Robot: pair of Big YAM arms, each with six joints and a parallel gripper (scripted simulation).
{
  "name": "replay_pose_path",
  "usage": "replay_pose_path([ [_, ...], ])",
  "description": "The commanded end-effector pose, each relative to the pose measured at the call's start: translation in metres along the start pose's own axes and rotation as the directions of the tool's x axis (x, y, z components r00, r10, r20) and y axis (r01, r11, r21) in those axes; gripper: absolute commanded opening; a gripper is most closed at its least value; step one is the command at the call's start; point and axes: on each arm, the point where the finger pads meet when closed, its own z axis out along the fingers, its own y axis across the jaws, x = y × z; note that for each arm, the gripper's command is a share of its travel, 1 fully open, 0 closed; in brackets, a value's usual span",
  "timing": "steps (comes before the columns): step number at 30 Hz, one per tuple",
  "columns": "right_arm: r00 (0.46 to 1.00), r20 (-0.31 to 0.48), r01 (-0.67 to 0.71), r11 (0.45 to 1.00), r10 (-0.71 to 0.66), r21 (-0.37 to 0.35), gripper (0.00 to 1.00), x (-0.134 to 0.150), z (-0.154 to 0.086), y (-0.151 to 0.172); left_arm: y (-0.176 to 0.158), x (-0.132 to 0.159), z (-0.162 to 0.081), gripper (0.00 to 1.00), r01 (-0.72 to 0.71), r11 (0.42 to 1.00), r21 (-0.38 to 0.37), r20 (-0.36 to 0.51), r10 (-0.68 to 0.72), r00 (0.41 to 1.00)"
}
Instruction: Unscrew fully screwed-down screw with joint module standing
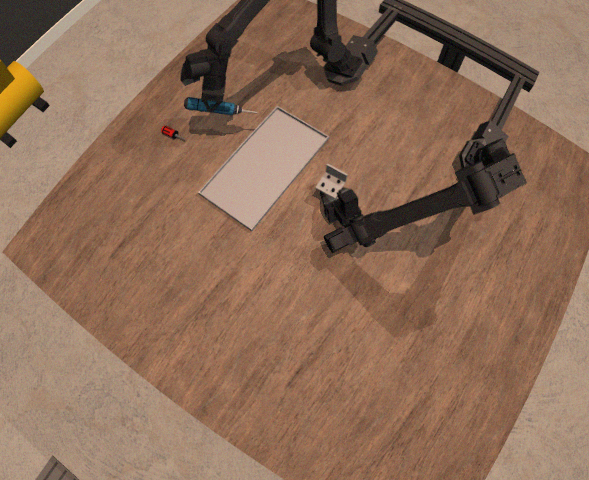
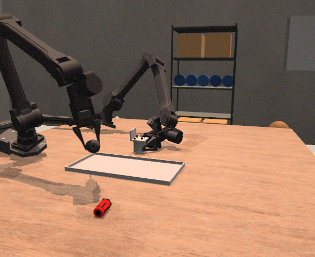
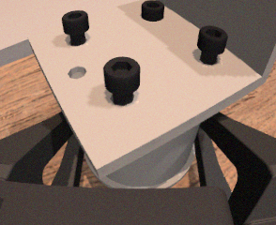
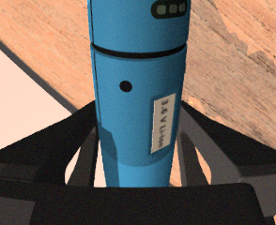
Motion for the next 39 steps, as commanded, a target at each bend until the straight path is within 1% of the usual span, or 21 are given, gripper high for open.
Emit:
replay_pose_path([
  [1,0.996,0.072,0.060,0.996,-0.055,-0.068,0.42,-0.004,-0.020,0.022,0.008,-0.004,-0.003,0.59,-0.017,1.000,-0.011,0.001,0.017,1.000],
  [9,0.979,0.131,0.174,0.977,-0.158,-0.125,0.42,0.012,-0.020,0.053,0.008,-0.004,-0.003,0.59,-0.017,1.000,-0.011,0.001,0.017,1.000],
  [11,0.975,0.168,0.168,0.975,-0.143,-0.146,0.42,-0.008,-0.034,0.064,0.008,-0.004,-0.003,0.59,-0.017,1.000,-0.011,0.001,0.017,1.000],
  [14,0.975,0.170,0.167,0.975,-0.142,-0.147,0.42,-0.009,-0.035,0.065,0.008,-0.004,-0.003,0.59,-0.017,1.000,-0.011,0.001,0.017,1.000],
  [15,0.976,0.139,0.188,0.973,-0.169,-0.132,0.42,0.015,-0.021,0.057,0.008,-0.004,-0.003,0.59,-0.017,1.000,-0.011,0.001,0.017,1.000],
  [26,0.929,0.231,0.334,0.921,-0.288,-0.199,0.42,0.042,-0.028,0.096,0.008,-0.004,-0.003,0.59,-0.017,1.000,-0.011,0.001,0.017,1.000],
  [27,0.927,0.257,0.329,0.920,-0.273,-0.212,0.42,0.028,-0.038,0.105,0.008,-0.004,-0.003,0.59,-0.017,1.000,-0.011,0.001,0.017,1.000],
  [28,0.926,0.268,0.327,0.920,-0.266,-0.217,0.42,0.021,-0.043,0.108,0.008,-0.004,-0.003,0.59,-0.017,1.000,-0.011,0.001,0.017,1.000],
  [31,0.926,0.269,0.327,0.920,-0.266,-0.217,0.42,0.021,-0.043,0.109,0.008,-0.004,-0.003,0.59,-0.017,1.000,-0.011,0.001,0.017,1.000],
  [32,0.924,0.240,0.347,0.916,-0.296,-0.204,0.42,0.045,-0.029,0.099,0.008,-0.004,-0.003,0.59,-0.017,1.000,-0.011,0.001,0.017,1.000],
  [39,0.884,0.304,0.431,0.870,-0.355,-0.238,0.42,0.064,-0.036,0.122,0.008,-0.004,-0.003,0.59,-0.017,1.000,-0.011,0.001,0.017,1.000],
])
